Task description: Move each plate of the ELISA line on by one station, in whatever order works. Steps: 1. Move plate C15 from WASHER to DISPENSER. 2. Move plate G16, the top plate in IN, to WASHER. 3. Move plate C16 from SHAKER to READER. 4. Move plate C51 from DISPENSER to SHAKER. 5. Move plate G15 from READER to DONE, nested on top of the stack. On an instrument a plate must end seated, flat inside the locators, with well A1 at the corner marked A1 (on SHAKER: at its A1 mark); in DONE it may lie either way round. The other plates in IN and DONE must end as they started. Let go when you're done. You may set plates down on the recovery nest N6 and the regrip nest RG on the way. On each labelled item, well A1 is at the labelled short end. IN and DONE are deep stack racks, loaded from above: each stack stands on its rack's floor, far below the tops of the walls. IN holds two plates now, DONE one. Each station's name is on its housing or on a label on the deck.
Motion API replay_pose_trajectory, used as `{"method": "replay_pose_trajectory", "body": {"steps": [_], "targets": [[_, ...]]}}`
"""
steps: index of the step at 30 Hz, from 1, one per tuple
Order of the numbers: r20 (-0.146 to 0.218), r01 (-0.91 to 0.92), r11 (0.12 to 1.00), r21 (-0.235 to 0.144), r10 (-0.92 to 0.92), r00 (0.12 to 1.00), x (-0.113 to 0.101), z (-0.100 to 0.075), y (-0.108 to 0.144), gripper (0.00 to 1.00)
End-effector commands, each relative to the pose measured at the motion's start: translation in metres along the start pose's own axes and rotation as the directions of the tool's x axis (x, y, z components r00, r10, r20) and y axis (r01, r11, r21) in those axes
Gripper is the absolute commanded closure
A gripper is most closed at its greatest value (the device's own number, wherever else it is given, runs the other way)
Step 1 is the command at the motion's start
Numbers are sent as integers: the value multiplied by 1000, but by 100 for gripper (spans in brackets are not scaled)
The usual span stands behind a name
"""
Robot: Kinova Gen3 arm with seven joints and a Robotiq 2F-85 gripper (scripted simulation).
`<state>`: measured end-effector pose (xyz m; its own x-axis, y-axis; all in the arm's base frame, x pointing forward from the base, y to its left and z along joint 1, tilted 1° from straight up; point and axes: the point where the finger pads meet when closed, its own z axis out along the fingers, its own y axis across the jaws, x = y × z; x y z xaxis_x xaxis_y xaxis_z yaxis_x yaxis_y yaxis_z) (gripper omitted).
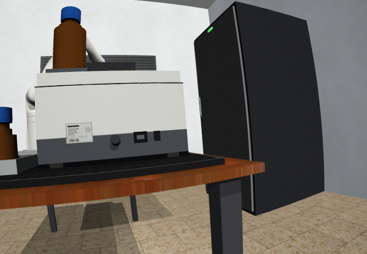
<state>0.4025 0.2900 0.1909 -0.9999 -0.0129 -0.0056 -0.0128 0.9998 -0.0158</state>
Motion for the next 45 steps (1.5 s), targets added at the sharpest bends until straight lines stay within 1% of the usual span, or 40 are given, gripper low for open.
{"method": "replay_pose_trajectory", "body": {"steps": [1,5,20,22,45], "targets": [[2,0,1000,-1,0,1000,0,2,0,6],[2,0,1000,-1,0,1000,0,4,0,6],[2,0,1000,-1,0,1000,0,24,0,6],[2,0,1000,-1,0,1000,0,24,0,6],[2,0,1000,-1,0,1000,0,52,0,6]]}}
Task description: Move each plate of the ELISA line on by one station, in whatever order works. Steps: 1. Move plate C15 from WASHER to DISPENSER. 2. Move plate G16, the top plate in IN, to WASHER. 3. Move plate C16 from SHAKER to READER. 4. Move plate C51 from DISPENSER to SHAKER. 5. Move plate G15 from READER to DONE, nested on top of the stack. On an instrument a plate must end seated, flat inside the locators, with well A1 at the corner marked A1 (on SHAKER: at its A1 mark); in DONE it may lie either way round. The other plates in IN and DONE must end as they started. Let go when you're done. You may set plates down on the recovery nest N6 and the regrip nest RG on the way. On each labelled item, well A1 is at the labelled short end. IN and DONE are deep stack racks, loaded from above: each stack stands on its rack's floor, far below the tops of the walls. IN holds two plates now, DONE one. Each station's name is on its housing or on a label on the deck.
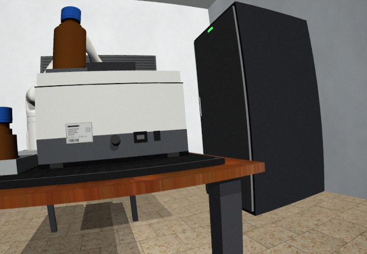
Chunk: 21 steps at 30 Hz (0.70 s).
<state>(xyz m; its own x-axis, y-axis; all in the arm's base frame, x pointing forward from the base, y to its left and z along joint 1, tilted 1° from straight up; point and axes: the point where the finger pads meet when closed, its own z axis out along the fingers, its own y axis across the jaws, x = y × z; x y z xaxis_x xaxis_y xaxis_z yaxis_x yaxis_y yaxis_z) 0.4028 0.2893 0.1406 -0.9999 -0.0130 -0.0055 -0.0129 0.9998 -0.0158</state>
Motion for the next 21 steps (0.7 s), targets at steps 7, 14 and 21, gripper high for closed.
{"method": "replay_pose_trajectory", "body": {"steps": [7,14,21], "targets": [[2,0,1000,-1,0,1000,0,11,0,6],[2,0,1000,-1,0,1000,0,13,0,6],[2,0,1000,-1,0,1000,0,13,0,6]]}}
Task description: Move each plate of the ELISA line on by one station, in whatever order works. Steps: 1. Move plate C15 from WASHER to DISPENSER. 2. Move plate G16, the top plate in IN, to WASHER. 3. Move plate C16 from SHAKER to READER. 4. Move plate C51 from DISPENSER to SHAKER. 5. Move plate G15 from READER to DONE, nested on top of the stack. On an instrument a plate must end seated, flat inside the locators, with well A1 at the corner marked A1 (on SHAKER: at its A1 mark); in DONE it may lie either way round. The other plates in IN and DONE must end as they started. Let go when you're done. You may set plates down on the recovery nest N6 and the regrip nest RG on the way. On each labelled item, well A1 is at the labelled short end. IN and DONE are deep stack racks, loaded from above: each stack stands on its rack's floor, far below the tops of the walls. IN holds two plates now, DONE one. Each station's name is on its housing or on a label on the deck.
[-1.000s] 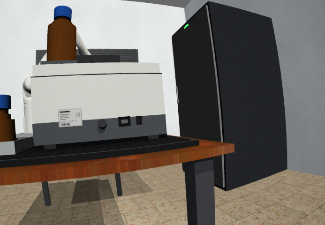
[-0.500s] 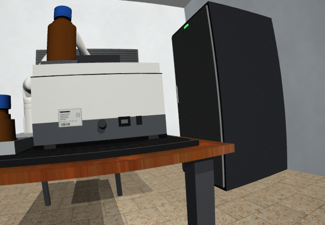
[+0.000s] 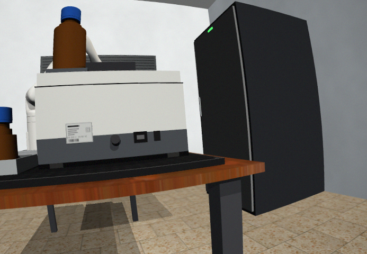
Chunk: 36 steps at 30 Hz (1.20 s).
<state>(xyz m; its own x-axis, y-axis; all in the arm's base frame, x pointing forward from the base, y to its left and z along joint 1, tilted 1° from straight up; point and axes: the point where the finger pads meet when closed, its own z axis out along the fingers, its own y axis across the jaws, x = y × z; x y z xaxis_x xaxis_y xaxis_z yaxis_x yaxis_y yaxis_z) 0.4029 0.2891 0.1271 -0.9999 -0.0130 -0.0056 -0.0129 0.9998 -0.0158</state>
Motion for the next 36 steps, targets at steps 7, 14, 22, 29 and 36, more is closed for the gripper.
{"method": "replay_pose_trajectory", "body": {"steps": [7,14,22,29,36], "targets": [[2,0,1000,-1,0,1000,0,-1,0,6],[2,0,1000,-1,0,1000,0,8,0,6],[2,0,1000,-1,0,1000,0,17,0,6],[2,0,1000,-1,0,1000,0,17,0,6],[2,0,1000,-1,0,1000,0,17,0,6]]}}
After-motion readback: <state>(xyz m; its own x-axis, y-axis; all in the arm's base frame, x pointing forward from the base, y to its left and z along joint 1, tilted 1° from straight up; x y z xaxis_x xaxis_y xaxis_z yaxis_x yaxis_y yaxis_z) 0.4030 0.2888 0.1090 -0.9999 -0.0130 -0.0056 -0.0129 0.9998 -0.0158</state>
